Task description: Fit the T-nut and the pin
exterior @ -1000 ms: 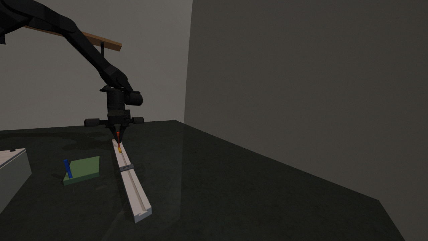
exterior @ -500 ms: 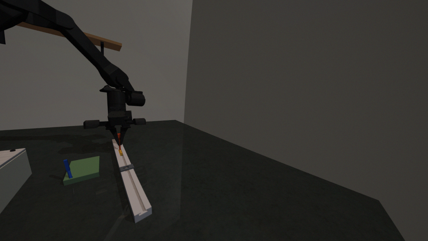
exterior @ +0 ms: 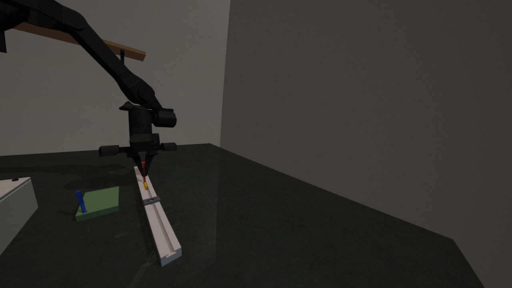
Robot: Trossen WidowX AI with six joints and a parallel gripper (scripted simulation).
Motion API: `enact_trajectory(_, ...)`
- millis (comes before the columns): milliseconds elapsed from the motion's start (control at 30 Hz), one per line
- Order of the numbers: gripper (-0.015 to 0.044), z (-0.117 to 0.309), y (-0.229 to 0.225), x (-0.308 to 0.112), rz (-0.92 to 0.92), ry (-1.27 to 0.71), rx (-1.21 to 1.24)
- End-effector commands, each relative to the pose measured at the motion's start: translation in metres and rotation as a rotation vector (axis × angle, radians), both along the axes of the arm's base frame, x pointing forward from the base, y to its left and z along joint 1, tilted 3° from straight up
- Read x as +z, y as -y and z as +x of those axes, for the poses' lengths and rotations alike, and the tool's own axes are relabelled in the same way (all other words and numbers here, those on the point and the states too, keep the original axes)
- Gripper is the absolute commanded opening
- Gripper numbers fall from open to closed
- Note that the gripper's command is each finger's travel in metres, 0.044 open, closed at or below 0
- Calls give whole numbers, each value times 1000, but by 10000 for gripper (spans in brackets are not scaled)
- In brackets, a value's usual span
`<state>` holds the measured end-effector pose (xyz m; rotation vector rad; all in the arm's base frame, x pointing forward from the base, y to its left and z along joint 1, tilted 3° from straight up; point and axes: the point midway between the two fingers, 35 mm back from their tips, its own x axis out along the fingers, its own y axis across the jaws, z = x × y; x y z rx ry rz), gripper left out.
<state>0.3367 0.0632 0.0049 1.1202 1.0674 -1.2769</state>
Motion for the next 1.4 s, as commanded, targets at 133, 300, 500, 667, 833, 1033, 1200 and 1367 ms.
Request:
enact_trajectory(133, -150, -2, 14, -1, -7, -1, 5)
enact_trajectory(300, -150, -2, 23, -2, -7, -1, 5)
enact_trajectory(500, -150, -2, 34, -2, -9, -1, 5)
enact_trajectory(667, -150, -2, 42, -3, -9, -1, 5)
enact_trajectory(833, -150, -2, 52, -3, -10, -1, 5)
enact_trajectory(1033, -150, -2, 62, -4, -11, -1, 5)
enact_trajectory(1200, -150, -2, 72, -4, -12, -1, 5)
enact_trajectory(1367, -150, -2, 79, -5, -13, -1, 5)
